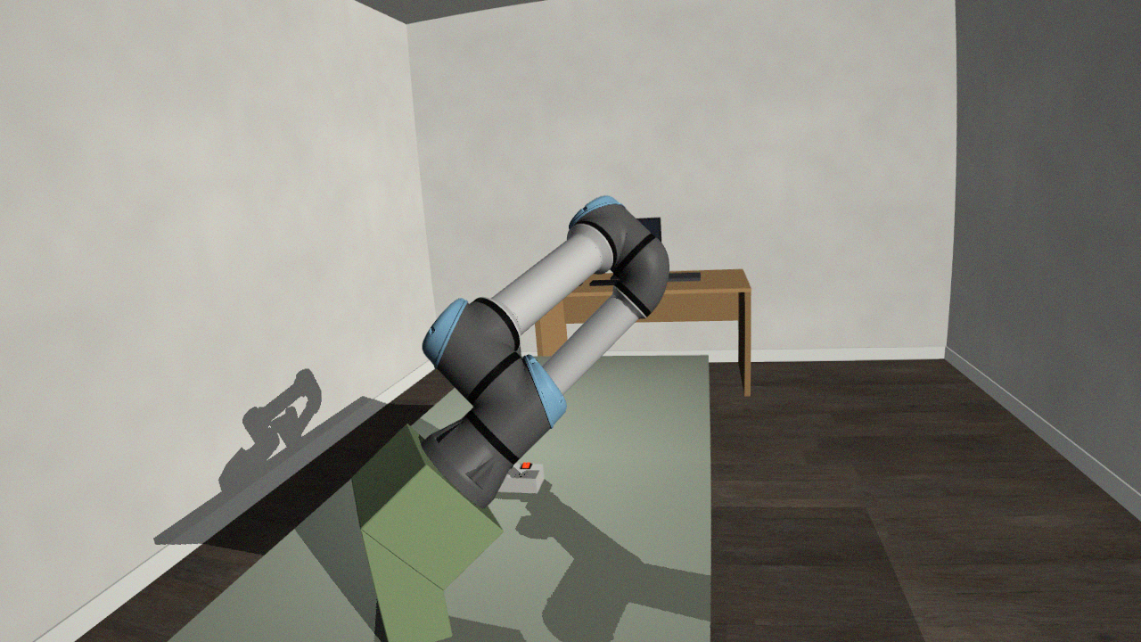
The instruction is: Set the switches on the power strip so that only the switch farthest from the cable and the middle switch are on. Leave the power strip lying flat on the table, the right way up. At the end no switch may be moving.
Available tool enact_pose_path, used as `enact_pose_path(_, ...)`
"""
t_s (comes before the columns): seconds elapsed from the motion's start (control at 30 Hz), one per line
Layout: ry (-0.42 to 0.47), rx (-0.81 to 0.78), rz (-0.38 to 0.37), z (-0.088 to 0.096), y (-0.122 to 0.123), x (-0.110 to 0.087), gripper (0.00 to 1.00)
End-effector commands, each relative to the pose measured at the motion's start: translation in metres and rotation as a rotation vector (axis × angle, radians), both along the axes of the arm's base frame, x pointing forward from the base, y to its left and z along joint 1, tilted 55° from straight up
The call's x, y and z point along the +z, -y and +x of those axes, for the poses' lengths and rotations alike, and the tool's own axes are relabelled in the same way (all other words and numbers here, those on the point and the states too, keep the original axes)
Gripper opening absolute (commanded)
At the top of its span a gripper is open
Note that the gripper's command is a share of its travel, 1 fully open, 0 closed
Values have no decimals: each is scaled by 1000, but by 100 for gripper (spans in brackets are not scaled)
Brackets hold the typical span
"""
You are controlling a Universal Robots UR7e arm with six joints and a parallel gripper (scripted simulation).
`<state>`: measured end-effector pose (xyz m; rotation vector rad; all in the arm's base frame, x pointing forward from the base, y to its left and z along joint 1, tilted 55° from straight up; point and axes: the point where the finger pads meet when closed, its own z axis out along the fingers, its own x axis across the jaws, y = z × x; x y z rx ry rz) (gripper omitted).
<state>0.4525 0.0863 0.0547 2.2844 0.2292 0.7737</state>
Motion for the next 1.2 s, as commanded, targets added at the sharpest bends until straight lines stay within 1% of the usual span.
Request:
enact_pose_path(0.0,-1,-2,0,1,1,-1,0)
enact_pose_path(0.27,-1,-2,1,-1,-1,1,0)
enact_pose_path(0.6,-1,-2,1,-16,-16,16,0)
enact_pose_path(0.8,-1,-2,1,-21,-20,21,0)
enact_pose_path(1.17,-1,-2,0,-22,-22,22,0)
